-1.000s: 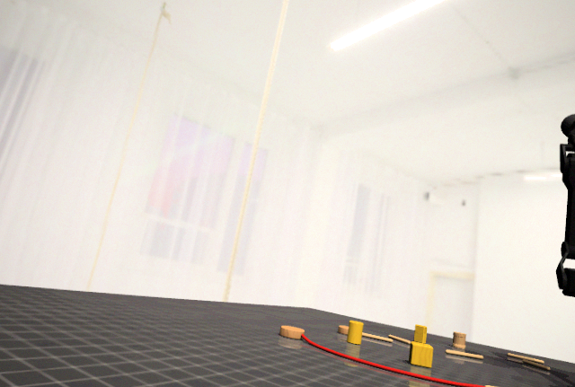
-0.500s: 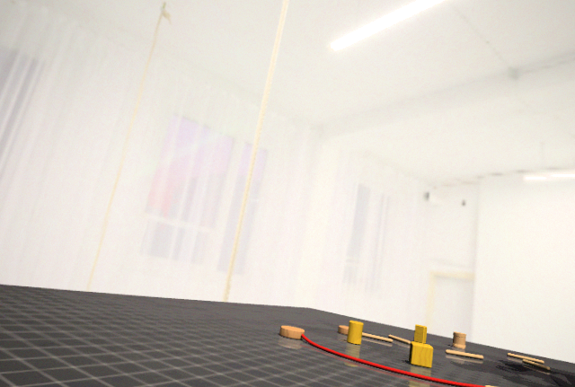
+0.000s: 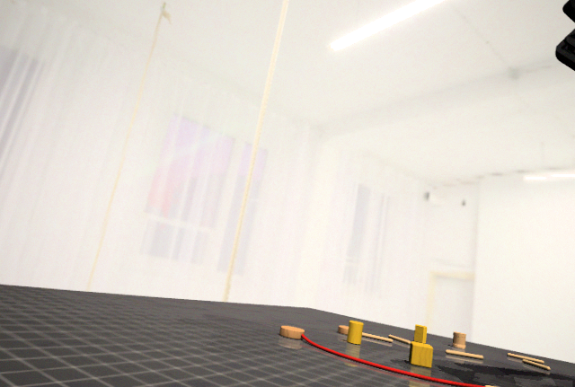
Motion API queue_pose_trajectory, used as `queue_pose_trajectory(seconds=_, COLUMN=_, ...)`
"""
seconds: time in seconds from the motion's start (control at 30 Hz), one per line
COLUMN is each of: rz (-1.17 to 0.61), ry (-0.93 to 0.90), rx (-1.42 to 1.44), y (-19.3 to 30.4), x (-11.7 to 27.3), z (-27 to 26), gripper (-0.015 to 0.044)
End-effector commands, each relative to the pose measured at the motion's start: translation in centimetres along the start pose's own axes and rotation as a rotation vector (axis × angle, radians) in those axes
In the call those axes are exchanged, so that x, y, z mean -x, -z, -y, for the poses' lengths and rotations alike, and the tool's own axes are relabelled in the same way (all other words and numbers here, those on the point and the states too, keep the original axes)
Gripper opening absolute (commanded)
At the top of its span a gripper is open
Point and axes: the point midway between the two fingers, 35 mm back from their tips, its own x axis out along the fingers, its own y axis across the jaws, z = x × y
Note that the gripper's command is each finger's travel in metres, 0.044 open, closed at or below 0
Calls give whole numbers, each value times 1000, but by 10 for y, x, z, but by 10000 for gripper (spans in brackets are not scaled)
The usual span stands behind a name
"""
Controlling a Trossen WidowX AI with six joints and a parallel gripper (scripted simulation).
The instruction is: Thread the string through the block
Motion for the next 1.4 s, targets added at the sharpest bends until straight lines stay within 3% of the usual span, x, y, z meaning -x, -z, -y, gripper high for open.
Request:
queue_pose_trajectory(seconds=0.0, rz=-34, ry=231, rx=196, y=-10, x=-32, z=69, gripper=440)
queue_pose_trajectory(seconds=0.37, rz=-335, ry=628, rx=576, y=-14, x=-45, z=228, gripper=440)
queue_pose_trajectory(seconds=0.7, rz=-694, ry=754, rx=784, y=6, x=-17, z=335, gripper=440)
queue_pose_trajectory(seconds=0.87, rz=-1016, ry=729, rx=870, y=32, x=21, z=401, gripper=440)
queue_pose_trajectory(seconds=1.13, rz=-1459, ry=458, rx=915, y=90, x=91, z=472, gripper=440)
queue_pose_trajectory(seconds=1.37, rz=-1507, ry=402, rx=915, y=99, x=101, z=479, gripper=440)
